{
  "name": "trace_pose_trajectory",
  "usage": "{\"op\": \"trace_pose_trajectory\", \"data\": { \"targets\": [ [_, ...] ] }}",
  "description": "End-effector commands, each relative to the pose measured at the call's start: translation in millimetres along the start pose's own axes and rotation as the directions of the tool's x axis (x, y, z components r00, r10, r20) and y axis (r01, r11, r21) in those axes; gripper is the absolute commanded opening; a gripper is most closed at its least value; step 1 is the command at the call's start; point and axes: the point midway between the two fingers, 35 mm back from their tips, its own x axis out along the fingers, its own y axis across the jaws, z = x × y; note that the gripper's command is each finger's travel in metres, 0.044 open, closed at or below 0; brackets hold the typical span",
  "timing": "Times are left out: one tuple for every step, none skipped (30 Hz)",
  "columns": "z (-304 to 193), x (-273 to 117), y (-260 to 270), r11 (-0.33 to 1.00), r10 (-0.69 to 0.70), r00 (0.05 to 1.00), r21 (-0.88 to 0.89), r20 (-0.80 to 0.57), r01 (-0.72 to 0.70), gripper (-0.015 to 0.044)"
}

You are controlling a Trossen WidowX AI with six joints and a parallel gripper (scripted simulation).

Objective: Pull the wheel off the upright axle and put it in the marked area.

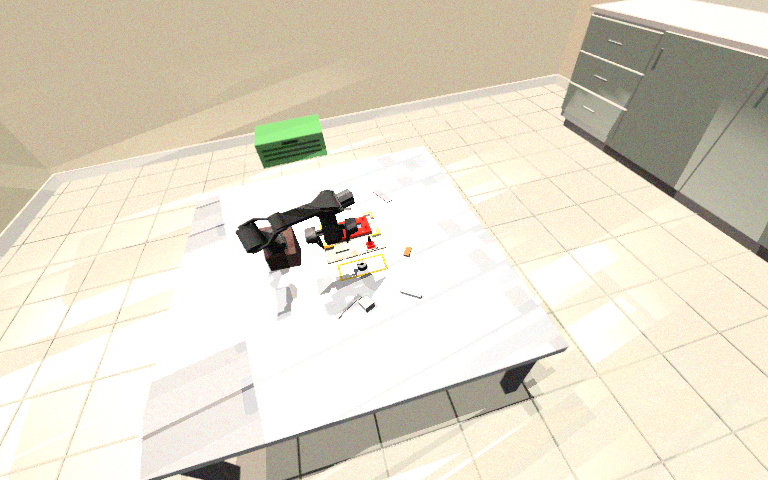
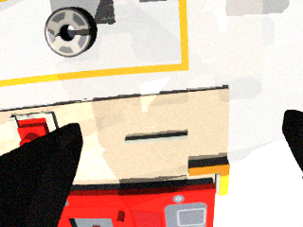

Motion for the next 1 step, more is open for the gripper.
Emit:
{"op": "trace_pose_trajectory", "data": {
  "targets": [
    [-0.5,0.3,-1.0,1.0,-0.003,1.0,0.001,-0.001,0.003,0.044]
  ]
}}
